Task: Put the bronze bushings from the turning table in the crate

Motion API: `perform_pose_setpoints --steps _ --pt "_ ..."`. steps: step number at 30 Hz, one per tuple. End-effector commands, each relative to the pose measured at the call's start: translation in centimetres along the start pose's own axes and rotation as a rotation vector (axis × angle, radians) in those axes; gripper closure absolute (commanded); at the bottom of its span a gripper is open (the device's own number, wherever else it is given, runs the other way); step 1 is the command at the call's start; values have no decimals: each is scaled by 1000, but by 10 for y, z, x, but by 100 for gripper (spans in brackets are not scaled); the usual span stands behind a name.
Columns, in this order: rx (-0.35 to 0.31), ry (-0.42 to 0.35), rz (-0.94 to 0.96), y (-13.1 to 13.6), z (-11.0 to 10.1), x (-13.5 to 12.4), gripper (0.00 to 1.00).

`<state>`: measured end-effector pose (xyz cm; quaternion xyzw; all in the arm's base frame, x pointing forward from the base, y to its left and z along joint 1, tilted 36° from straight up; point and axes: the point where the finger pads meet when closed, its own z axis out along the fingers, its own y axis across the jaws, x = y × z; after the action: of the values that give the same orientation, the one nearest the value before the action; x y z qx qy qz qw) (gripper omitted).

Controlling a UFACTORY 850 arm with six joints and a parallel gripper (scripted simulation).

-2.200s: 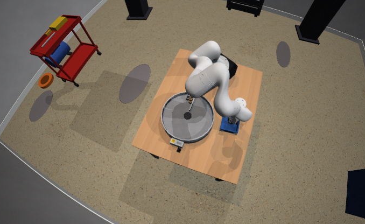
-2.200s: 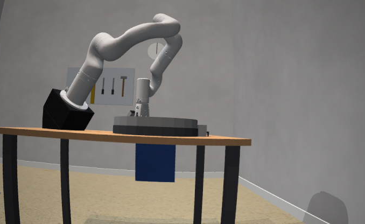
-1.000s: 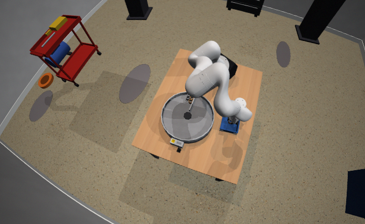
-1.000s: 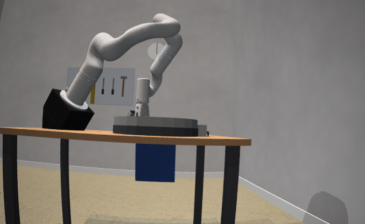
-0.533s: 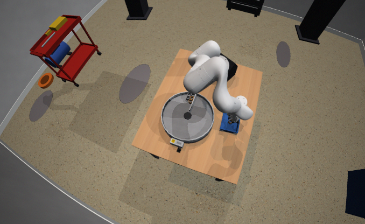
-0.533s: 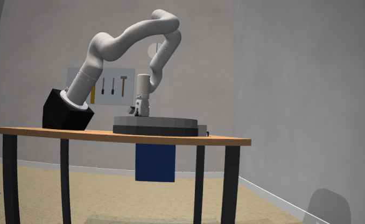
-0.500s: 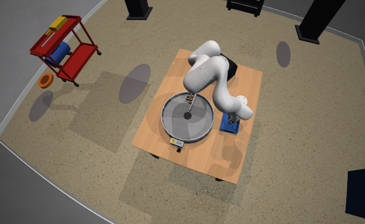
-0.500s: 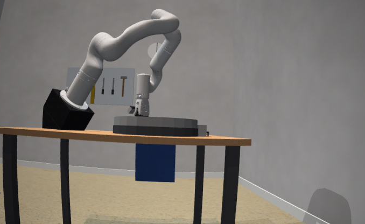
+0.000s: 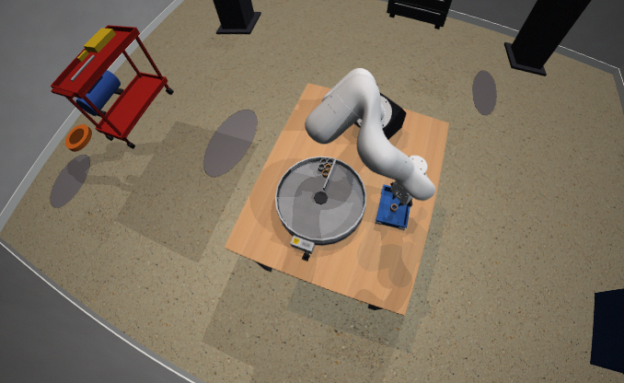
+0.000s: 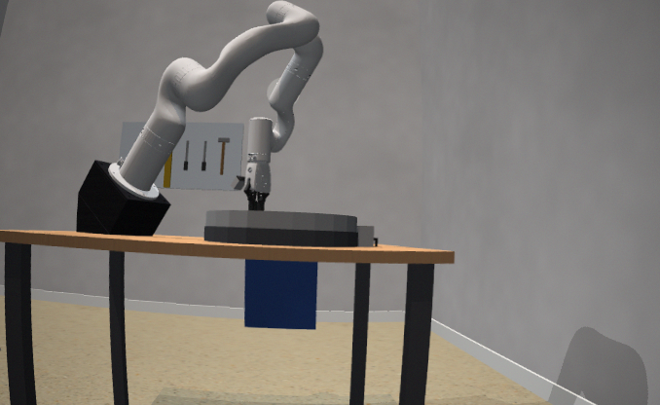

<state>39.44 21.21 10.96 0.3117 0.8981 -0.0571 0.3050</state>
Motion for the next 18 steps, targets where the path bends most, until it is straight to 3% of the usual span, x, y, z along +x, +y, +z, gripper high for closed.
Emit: perform_pose_setpoints --steps 1,18 --pt "2 0 -1 0 -7 0 59" --pt "2 0 -1 0 -12 0 59"
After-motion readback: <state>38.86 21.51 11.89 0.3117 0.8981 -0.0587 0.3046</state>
